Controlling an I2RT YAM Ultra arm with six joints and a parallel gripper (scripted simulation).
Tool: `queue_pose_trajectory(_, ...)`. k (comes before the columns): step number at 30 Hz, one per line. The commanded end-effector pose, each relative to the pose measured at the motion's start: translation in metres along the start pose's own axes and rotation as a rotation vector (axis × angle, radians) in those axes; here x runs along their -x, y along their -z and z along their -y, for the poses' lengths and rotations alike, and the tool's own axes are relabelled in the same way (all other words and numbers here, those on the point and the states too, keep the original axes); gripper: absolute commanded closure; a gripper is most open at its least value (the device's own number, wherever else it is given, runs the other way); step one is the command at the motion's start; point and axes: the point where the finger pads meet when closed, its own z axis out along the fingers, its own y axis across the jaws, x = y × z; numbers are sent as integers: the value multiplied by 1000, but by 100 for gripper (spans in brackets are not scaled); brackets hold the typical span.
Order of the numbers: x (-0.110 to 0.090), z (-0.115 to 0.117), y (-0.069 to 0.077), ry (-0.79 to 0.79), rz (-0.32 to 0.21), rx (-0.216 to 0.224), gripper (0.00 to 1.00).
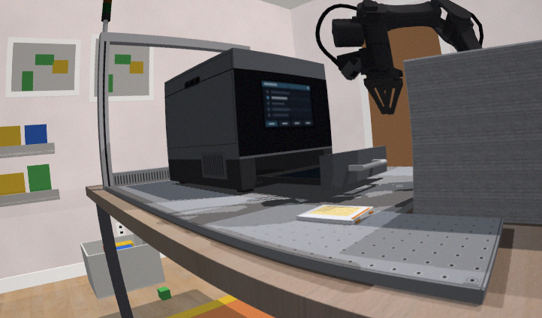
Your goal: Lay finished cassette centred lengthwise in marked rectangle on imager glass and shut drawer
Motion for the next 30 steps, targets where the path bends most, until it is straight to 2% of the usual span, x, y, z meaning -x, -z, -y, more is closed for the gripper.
queue_pose_trajectory(1,22,-10,1,-13,28,8,65)
queue_pose_trajectory(8,15,-8,2,-3,19,6,65)
queue_pose_trajectory(9,13,-8,-11,8,6,-12,65)
queue_pose_trajectory(12,15,-4,-20,-9,24,3,65)
queue_pose_trajectory(14,15,-4,-20,-9,24,3,65)
queue_pose_trajectory(21,15,-4,-55,-10,24,2,65)
queue_pose_trajectory(24,15,-8,-51,5,37,3,65)
queue_pose_trajectory(25,26,-8,-43,-19,62,20,65)
queue_pose_trajectory(30,23,-8,-45,-14,57,17,65)
